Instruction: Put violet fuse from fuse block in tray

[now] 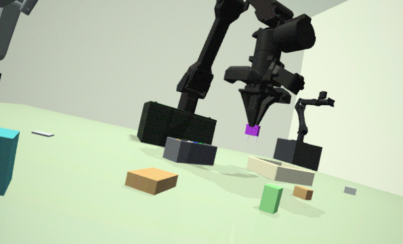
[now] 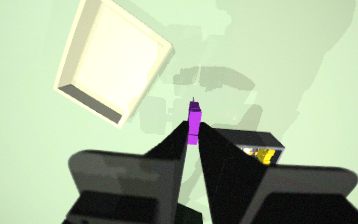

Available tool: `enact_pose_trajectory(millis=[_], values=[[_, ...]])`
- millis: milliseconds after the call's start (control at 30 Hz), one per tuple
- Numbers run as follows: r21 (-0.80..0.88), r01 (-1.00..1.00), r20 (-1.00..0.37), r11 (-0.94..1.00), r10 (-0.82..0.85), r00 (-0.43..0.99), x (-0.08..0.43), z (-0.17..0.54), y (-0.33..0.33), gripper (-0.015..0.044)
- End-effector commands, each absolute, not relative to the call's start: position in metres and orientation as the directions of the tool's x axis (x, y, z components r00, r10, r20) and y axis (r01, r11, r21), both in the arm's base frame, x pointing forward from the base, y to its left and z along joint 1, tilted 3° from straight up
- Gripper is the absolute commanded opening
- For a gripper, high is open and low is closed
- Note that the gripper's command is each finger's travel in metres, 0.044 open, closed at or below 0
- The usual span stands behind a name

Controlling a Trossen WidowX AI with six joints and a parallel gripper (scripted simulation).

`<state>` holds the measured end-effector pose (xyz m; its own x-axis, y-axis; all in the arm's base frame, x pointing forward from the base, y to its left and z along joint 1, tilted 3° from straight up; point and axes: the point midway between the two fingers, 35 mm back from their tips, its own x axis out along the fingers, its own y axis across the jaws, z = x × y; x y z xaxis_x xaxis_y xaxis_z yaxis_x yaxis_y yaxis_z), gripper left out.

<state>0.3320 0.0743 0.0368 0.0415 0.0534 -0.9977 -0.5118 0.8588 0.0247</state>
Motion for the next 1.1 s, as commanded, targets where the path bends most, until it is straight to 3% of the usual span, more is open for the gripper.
enact_pose_trajectory(millis=[0, 500, 1067], values=[[0.024, -0.509, -0.998, 0.86, 0.051, 0.038, 0.33, 0.037, 0.097, 0.0], [0.034, -0.509, -0.997, 0.86, 0.061, 0.036, 0.305, 0.041, 0.179, 0.0], [0.034, -0.509, -0.997, 0.86, 0.061, 0.036, 0.306, 0.019, 0.182, 0.0]])
